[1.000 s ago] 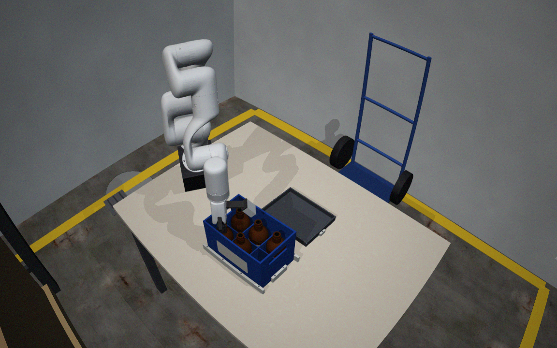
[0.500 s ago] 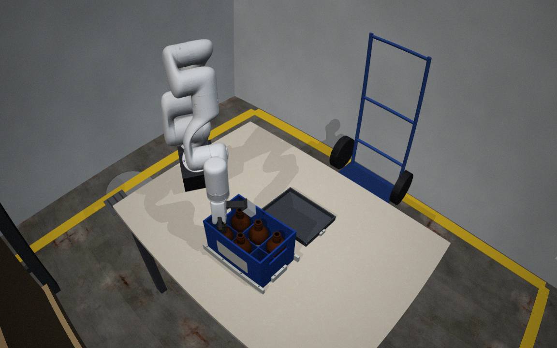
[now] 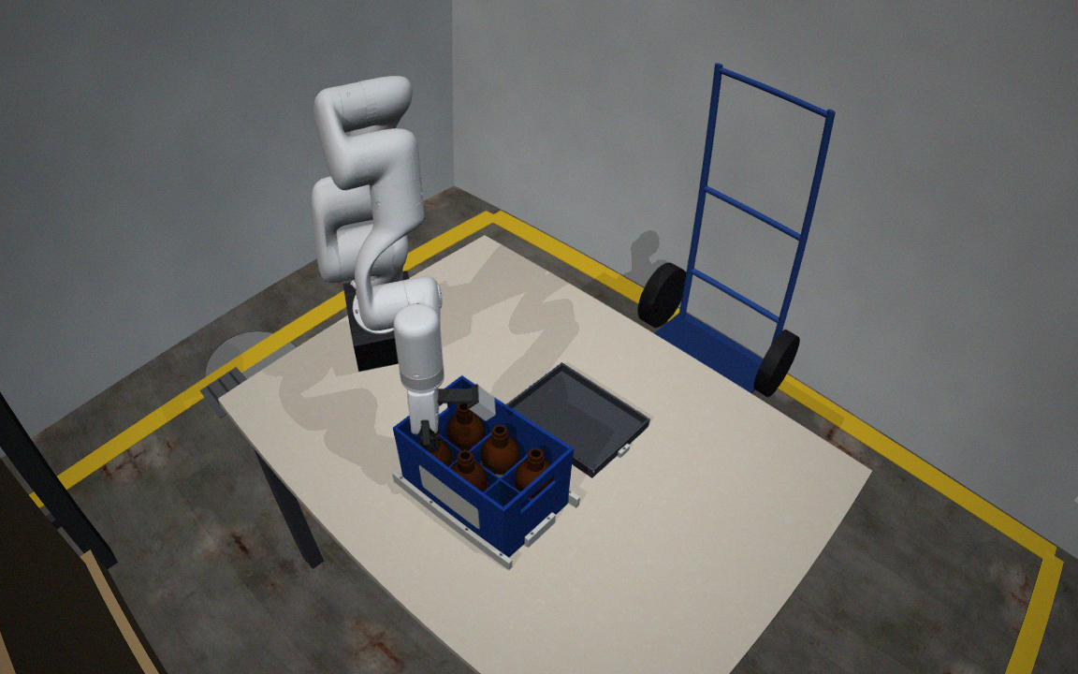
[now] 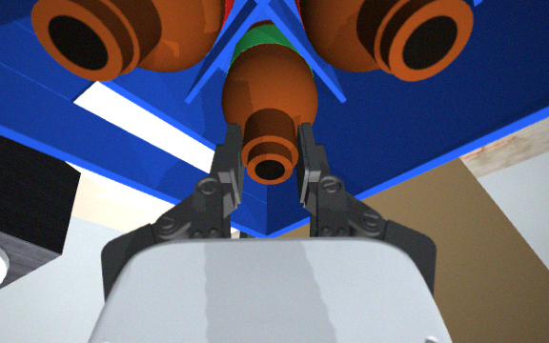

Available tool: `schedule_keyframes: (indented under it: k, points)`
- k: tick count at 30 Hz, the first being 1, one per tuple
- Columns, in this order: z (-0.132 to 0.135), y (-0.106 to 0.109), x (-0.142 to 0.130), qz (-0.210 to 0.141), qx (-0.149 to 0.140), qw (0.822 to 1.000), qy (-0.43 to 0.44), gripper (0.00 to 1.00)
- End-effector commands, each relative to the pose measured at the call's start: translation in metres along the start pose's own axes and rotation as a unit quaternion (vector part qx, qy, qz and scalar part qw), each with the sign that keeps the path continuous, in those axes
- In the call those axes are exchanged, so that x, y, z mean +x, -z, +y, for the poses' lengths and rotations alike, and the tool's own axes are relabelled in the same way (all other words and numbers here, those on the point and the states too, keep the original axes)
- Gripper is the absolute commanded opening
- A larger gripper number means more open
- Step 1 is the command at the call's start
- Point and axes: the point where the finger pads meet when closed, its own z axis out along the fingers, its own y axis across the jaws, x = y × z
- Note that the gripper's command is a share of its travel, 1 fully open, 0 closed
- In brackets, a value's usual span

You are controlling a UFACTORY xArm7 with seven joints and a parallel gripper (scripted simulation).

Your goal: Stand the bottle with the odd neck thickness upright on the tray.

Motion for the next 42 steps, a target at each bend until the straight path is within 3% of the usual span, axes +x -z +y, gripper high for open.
schedule_keyframes:
  k: [1, 42]
  points:
    - [0.001, 0.001, 0.001, 0.001, -0.002, 1.000, 0.000, 0.00]
    - [-0.002, 0.036, 0.001, 0.001, -0.002, 1.000, 0.000, 0.00]
